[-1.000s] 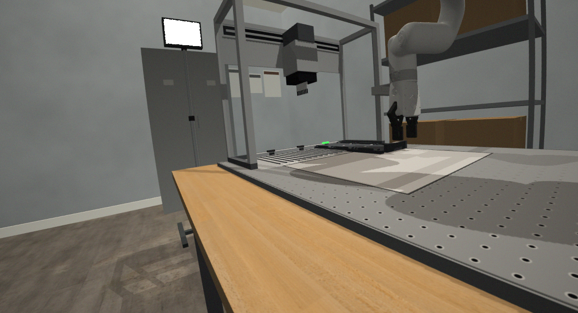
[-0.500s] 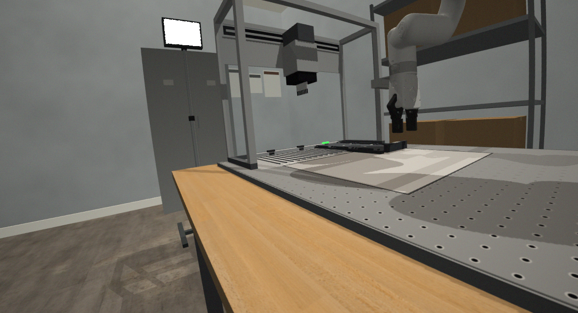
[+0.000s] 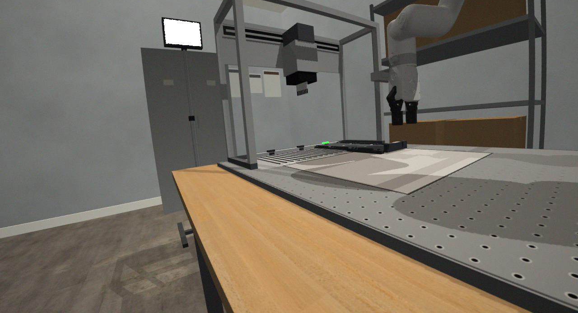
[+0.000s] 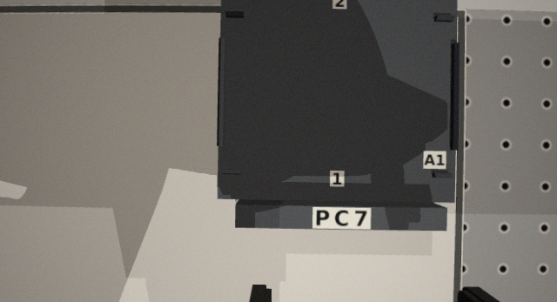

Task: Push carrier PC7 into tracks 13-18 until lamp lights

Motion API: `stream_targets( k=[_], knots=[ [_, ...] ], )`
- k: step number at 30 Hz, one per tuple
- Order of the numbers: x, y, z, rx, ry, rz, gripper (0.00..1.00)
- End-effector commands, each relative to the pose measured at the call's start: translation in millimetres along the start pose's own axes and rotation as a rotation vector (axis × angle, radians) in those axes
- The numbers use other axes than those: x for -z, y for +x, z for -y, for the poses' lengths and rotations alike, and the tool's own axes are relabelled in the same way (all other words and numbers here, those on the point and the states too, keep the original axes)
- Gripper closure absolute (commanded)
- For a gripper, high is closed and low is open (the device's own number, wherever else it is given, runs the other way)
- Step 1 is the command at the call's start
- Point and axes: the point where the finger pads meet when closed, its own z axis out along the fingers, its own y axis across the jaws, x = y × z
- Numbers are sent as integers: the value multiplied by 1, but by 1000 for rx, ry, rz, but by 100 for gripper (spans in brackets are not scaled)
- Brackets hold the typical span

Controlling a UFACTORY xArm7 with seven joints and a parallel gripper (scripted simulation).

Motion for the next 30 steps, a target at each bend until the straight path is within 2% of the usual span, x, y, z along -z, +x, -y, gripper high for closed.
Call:
stream_targets(
  k=[1, 30],
  knots=[
    [9, 2, -1, 0, -1, -5, 18],
    [51, 2, -1, 0, -1, -5, 18]
  ],
)
